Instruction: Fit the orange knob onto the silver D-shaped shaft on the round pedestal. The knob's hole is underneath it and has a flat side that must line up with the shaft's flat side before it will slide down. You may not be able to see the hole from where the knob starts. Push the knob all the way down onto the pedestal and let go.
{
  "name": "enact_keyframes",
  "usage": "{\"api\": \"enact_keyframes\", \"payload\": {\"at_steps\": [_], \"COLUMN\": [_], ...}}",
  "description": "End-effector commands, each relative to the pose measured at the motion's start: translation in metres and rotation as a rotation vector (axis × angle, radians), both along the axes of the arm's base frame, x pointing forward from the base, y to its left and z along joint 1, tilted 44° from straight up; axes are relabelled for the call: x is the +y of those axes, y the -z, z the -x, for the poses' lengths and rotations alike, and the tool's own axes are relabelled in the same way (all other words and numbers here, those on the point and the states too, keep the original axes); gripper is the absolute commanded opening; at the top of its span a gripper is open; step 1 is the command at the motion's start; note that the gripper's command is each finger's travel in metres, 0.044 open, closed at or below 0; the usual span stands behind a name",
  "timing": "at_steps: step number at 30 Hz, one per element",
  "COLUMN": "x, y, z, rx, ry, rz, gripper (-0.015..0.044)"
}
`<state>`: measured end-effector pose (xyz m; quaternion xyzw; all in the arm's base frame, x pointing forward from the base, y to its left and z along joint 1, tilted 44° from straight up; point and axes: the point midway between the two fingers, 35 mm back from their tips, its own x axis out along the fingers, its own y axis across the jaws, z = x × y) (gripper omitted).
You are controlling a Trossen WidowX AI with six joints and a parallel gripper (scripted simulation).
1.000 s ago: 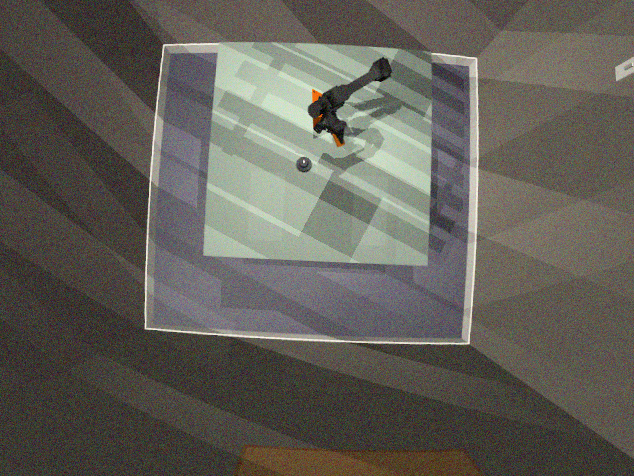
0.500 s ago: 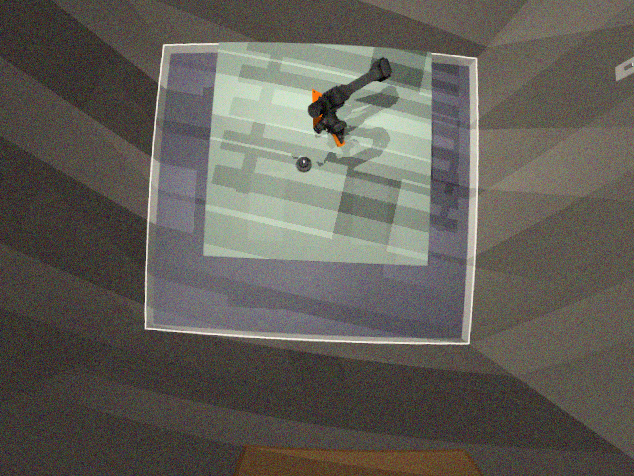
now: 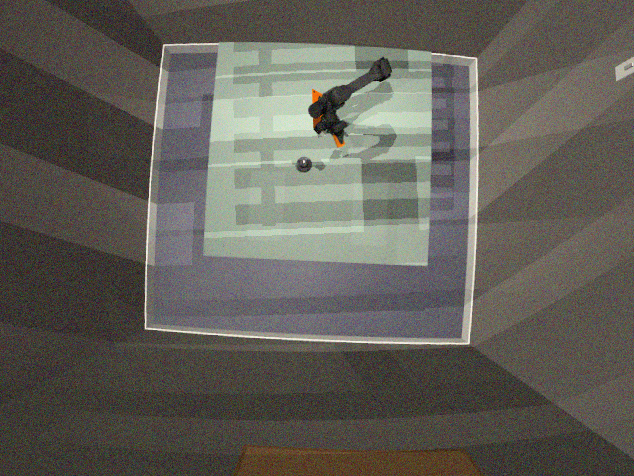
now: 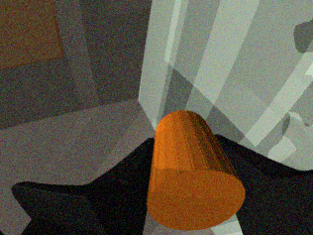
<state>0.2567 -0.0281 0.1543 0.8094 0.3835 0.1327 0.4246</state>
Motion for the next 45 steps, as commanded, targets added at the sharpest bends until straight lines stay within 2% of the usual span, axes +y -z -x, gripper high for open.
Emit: {"api": "enact_keyframes", "payload": {"at_steps": [1,40,45], "x": [0.006,0.077,0.084], "y": [0.002,0.049,0.056], "z": [-0.001,-0.017,-0.018], "rx": [0.011,0.566,0.579], "ry": [-0.016,-0.605,-0.618], "rz": [0.008,0.530,0.545], "gripper": [0.0000,0.0000,0.0000]}}
